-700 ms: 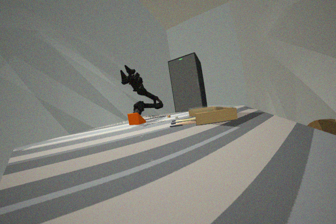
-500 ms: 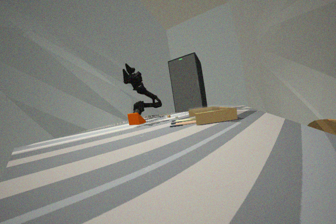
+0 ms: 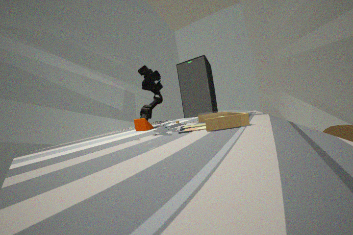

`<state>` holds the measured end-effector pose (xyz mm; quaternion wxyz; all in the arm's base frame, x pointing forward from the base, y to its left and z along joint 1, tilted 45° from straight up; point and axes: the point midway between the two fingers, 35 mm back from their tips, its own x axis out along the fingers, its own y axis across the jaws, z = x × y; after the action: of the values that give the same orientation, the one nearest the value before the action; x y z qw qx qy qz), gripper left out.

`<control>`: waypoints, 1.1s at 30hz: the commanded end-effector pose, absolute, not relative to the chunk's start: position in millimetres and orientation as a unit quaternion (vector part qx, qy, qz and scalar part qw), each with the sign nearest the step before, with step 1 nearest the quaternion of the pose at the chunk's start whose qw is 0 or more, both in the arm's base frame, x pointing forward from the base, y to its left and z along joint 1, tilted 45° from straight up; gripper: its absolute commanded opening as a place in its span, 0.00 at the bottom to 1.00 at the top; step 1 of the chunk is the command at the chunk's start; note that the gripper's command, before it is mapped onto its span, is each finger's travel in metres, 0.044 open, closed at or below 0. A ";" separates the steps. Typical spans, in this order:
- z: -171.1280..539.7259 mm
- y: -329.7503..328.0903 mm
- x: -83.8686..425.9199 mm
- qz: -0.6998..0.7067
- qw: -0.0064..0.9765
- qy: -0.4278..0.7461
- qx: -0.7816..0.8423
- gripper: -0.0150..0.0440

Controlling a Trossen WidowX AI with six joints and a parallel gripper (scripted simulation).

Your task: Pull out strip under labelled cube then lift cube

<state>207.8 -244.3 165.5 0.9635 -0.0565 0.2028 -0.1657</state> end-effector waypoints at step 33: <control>111.3 -116.6 327.6 0.134 0.890 0.317 0.297 0.71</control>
<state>312.8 -117.4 120.6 0.8923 0.3310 0.2818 0.1219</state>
